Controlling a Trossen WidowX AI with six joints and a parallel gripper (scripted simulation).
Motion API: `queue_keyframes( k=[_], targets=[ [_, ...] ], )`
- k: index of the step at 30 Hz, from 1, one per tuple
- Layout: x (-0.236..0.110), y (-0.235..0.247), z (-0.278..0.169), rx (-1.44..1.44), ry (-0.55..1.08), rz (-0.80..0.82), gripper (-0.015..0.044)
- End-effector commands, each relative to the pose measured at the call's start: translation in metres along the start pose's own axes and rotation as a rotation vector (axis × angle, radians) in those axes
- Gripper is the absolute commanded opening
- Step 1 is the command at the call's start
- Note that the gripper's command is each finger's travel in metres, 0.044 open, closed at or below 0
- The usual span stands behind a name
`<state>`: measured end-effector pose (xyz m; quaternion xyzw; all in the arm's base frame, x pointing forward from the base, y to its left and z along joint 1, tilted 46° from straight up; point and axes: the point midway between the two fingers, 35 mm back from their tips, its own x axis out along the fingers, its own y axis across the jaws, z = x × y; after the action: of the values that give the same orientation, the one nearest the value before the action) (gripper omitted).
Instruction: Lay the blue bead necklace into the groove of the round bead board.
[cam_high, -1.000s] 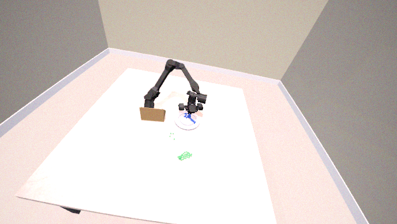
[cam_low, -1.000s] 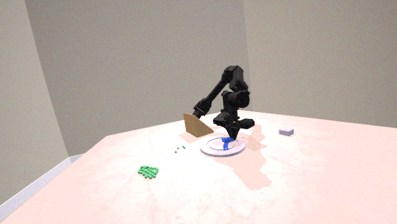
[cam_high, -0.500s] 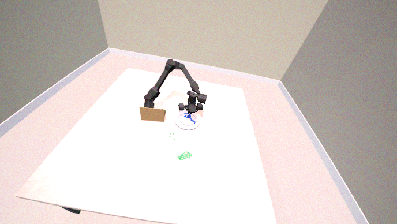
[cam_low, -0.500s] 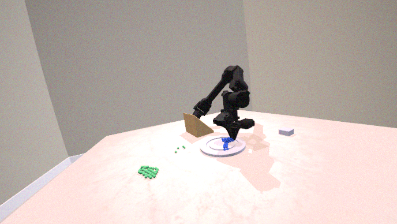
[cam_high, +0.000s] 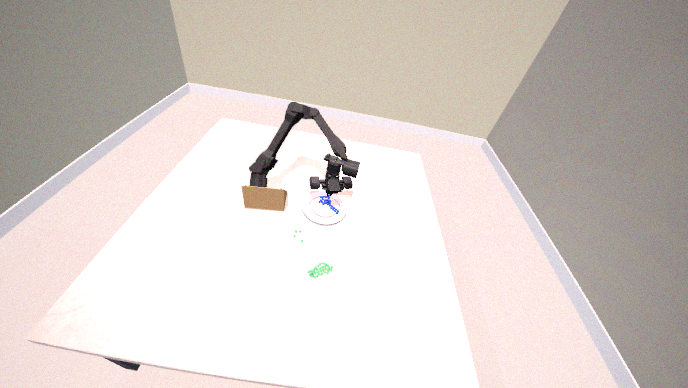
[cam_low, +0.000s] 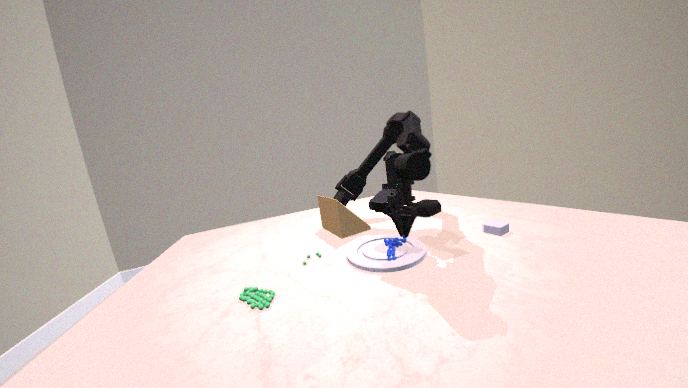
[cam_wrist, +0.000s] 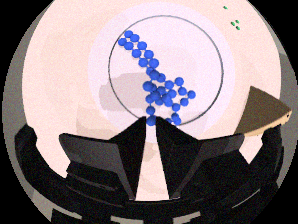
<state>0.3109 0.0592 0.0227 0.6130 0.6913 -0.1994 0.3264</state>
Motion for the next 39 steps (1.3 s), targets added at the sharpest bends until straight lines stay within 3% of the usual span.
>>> queue_keyframes(
  k=[1,20,36,39],
  targets=[
    [-0.001,0.006,-0.005,-0.003,-0.003,0.002,0.0000],
    [0.016,0.006,-0.005,-0.003,-0.002,0.002,0.0000],
    [0.006,0.007,-0.004,-0.006,-0.006,0.006,0.0420],
    [0.008,0.005,-0.006,-0.002,-0.001,-0.004,0.0440]
  ],
)
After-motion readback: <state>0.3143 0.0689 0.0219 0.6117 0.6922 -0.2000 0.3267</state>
